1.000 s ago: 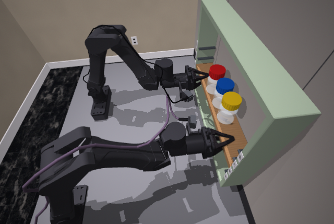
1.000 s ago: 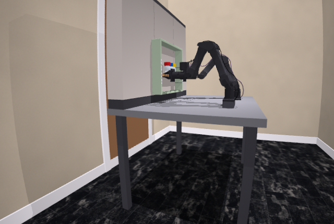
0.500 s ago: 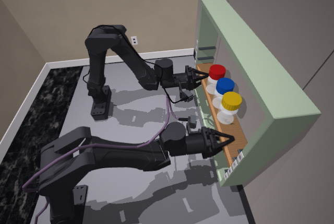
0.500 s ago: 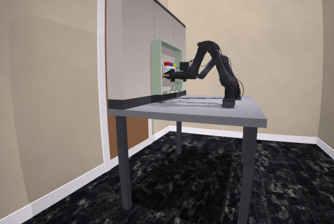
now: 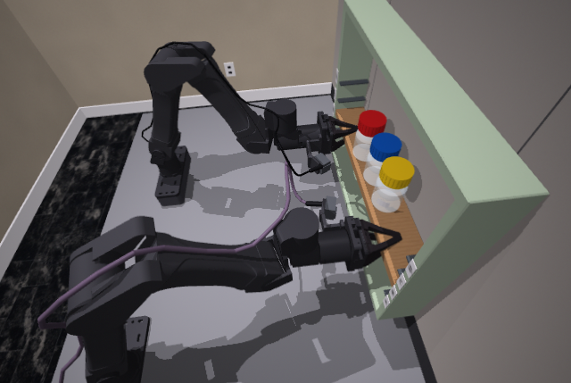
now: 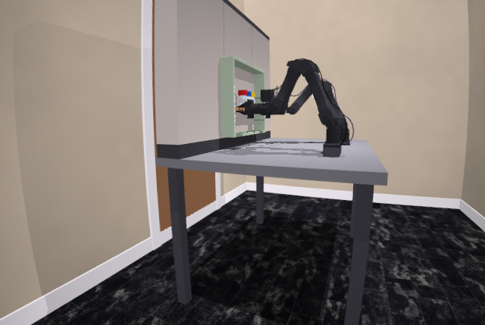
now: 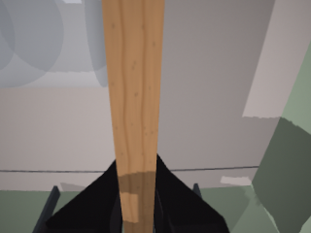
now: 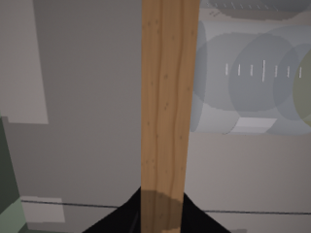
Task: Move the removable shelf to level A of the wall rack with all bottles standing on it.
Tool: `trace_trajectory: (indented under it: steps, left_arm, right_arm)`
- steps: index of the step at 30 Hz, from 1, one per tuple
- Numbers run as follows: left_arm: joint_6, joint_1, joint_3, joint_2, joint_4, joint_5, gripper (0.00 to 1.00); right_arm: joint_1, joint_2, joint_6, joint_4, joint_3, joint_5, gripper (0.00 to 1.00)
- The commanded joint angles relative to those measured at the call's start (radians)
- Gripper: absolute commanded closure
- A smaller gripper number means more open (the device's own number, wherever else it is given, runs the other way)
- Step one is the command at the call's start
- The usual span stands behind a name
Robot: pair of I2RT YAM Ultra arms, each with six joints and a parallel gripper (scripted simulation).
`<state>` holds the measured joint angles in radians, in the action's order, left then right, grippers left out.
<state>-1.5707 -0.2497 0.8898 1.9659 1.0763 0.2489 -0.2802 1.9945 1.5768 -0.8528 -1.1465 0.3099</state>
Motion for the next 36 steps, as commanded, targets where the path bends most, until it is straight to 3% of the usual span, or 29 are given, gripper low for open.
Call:
trace_trajectory:
  steps: [1,36]
  left_arm:
    - [0.000,0.007,0.032,-0.025,-0.055,-0.008,1.00]
    - [0.000,0.007,0.059,-0.089,-0.148,-0.007,1.00]
  right_arm:
    - [0.008,-0.017,-0.005,0.056,-0.037,-0.007,1.00]
    - [0.008,-0.062,-0.005,0.141,-0.075,-0.007,1.00]
